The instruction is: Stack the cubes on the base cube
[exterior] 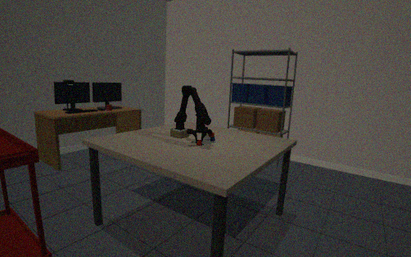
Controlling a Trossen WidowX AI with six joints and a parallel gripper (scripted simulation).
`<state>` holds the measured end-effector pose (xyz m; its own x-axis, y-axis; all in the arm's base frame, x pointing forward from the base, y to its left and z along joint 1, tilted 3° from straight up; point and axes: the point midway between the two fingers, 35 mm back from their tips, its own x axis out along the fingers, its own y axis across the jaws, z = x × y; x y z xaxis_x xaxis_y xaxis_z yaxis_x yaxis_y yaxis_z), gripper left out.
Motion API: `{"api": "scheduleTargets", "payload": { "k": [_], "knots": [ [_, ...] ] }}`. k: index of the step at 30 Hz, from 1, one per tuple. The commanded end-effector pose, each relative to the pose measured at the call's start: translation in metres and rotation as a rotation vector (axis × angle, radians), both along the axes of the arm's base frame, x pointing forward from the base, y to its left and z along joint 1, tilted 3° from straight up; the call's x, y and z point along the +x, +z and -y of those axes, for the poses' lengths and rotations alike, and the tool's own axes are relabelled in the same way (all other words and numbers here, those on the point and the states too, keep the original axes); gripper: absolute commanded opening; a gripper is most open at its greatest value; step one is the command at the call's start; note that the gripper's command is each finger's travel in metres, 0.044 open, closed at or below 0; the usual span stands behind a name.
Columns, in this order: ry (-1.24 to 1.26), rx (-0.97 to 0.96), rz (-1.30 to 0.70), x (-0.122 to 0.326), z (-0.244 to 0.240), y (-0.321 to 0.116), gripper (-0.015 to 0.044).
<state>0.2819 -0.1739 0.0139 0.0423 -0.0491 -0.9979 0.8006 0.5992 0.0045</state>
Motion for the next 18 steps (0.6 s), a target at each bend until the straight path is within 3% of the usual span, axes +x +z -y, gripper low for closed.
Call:
{"api": "scheduleTargets", "payload": {
  "k": [1,18],
  "knots": [
    [-0.004,-0.006,0.017,0.005,0.002,0.014,0.0105],
    [-0.004,-0.006,0.017,0.003,0.0,0.067,0.0105]
  ]
}}
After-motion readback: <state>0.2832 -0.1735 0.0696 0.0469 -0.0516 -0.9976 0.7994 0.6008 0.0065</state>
